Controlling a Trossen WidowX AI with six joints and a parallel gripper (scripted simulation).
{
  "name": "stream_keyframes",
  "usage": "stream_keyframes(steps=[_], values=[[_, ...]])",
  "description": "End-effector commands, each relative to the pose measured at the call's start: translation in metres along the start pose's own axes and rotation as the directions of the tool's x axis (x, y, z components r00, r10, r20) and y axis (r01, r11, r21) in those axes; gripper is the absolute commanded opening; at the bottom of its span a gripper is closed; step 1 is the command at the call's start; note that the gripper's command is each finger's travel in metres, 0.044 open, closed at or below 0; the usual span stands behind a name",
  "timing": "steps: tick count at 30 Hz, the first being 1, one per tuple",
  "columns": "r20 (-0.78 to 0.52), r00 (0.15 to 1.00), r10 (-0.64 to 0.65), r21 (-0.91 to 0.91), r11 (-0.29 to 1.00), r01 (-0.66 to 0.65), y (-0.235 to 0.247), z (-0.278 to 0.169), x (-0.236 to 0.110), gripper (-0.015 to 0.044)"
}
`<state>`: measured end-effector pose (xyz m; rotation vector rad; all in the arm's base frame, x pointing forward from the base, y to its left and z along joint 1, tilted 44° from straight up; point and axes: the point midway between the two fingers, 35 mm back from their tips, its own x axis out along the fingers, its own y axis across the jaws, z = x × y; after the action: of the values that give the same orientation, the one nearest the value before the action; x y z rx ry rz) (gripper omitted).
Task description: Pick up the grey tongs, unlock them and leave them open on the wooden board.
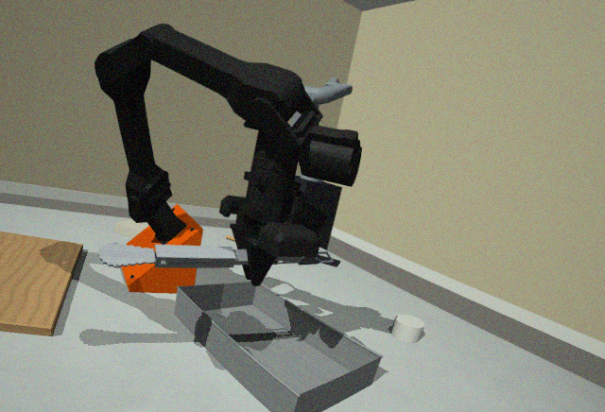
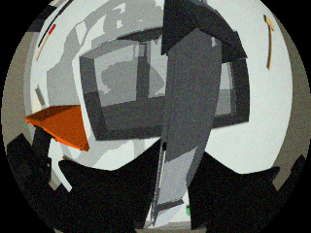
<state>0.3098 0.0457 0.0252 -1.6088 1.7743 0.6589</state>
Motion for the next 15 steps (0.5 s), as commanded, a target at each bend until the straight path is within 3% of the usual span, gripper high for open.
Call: stream_keyframes(steps=[1, 15], values=[[-0.003, 1.0, -0.007, 0.112, 0.994, 0.007, -0.005, -0.033, -0.009, -0.015], [-0.019, 1.0, -0.006, 0.425, 0.905, 0.014, -0.001, -0.128, -0.025, -0.015]])
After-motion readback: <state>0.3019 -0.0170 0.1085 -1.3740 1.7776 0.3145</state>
